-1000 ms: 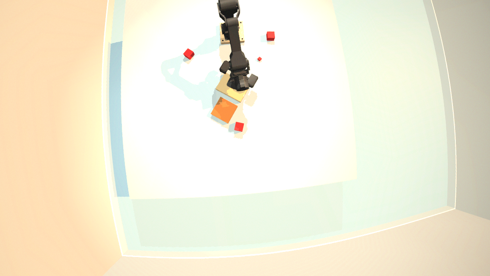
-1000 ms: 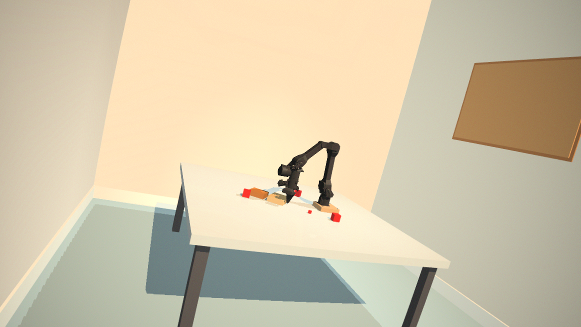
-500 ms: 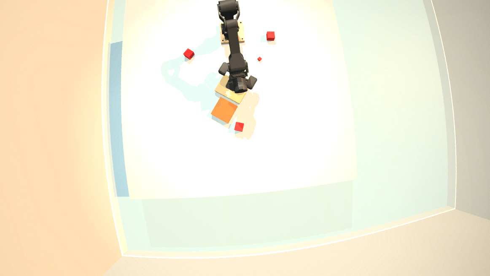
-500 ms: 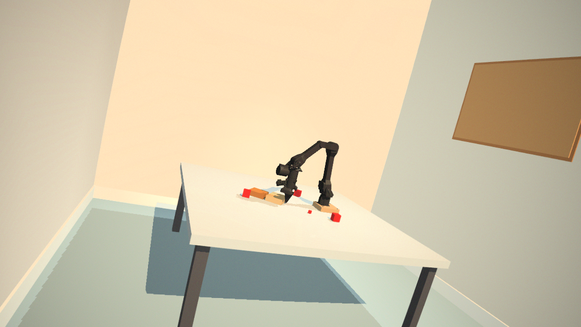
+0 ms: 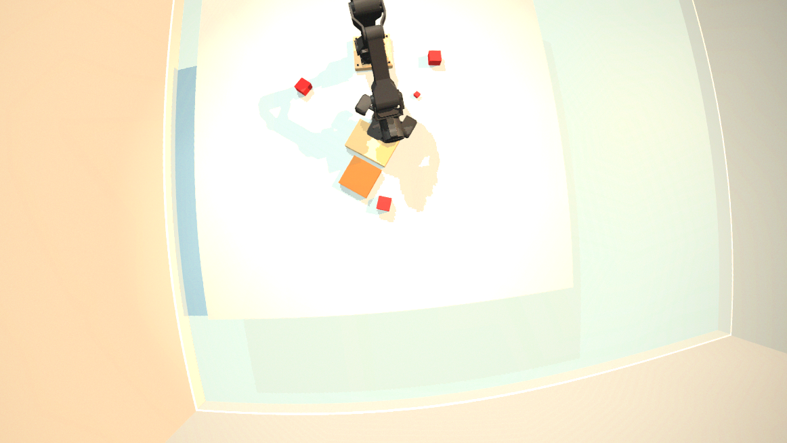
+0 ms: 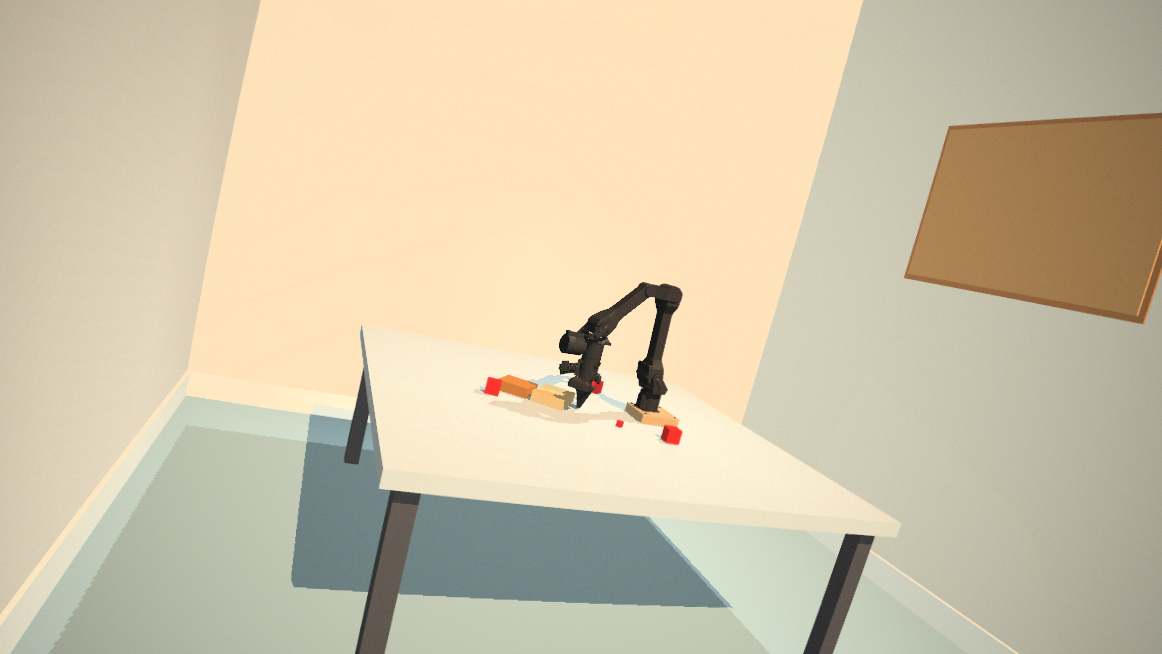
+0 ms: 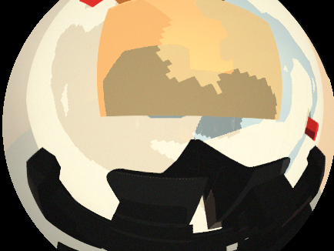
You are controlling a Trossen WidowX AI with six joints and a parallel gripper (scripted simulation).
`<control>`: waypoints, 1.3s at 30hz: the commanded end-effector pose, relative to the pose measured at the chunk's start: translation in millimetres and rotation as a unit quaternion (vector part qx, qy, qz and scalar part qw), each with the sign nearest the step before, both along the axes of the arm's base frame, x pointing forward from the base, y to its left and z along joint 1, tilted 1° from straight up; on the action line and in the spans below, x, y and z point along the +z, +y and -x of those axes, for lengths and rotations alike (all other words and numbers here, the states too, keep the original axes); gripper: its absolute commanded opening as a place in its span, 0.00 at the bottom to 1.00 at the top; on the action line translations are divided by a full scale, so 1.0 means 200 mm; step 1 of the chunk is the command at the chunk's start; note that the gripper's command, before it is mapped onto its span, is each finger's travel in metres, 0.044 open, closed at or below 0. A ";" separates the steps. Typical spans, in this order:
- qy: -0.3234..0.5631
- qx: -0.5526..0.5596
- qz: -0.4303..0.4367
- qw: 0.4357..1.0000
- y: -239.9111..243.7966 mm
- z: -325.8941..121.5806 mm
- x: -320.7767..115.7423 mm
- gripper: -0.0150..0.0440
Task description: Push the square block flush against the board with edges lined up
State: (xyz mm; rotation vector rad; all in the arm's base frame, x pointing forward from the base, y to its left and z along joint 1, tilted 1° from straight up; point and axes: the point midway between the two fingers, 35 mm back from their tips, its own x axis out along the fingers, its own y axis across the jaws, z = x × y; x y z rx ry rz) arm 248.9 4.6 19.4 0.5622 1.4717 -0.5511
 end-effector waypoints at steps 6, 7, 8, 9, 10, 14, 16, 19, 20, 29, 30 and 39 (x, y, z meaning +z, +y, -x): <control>-0.002 -0.001 0.002 1.000 0.04 0.06 0.00 0.25; -0.002 -0.001 0.002 1.000 0.05 0.06 0.00 0.25; -0.002 -0.001 0.002 1.000 0.05 0.07 0.00 0.25; -0.002 -0.001 0.002 1.000 0.05 0.07 0.00 0.25; -0.002 -0.001 0.002 1.000 0.06 0.08 0.00 0.25; 0.000 0.000 0.000 1.000 0.06 0.07 0.05 0.25; -0.002 -0.001 0.002 1.000 0.06 0.08 0.21 0.25; -0.002 -0.001 0.002 1.000 0.06 0.09 0.27 0.25; -0.002 -0.001 0.002 1.000 0.06 0.09 0.27 0.25; -0.003 -0.001 0.002 1.000 0.05 -0.07 0.27 0.25; -0.003 -0.001 0.002 1.000 0.05 -0.07 0.25 0.25; -0.003 -0.001 0.002 1.000 0.05 -0.08 0.00 0.25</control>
